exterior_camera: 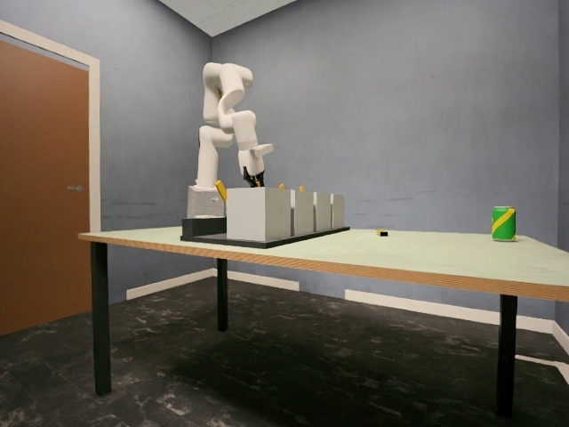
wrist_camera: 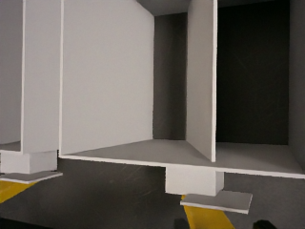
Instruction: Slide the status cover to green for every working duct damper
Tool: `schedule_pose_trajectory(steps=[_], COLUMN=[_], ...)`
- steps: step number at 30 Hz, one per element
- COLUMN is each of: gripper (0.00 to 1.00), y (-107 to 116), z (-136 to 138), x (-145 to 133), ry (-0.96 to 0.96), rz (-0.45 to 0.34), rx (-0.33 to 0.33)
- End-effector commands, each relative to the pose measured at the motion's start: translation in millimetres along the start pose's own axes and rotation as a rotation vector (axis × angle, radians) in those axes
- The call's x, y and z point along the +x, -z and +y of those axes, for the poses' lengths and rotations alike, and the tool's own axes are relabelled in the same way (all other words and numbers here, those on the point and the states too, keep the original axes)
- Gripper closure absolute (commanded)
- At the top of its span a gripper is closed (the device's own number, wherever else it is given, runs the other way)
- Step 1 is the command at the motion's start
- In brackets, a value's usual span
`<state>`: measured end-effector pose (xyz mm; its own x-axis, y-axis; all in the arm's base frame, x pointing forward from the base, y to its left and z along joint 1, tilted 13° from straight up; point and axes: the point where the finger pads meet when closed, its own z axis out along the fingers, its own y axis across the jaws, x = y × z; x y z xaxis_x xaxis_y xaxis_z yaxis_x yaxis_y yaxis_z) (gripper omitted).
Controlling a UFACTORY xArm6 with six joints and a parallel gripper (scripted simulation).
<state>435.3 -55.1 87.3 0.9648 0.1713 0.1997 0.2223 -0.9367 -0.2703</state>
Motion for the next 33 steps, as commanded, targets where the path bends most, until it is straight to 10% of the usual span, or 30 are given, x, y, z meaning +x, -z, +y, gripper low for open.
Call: schedule_pose_trajectory(steps=[1,26,27,33], gripper=[0.61,0.61,0.81,0.81], y=[-2.9,-10.0,-10.0,-10.0], z=[0.4,0.5,0.5,0.5], x=[1.9,2.1,2.1,2.1], ry=[0.001,0.001,0.001,0.001], rz=[0.004,0.004,0.004,0.004], rx=[-0.002,-0.002,-0.002,-0.002])
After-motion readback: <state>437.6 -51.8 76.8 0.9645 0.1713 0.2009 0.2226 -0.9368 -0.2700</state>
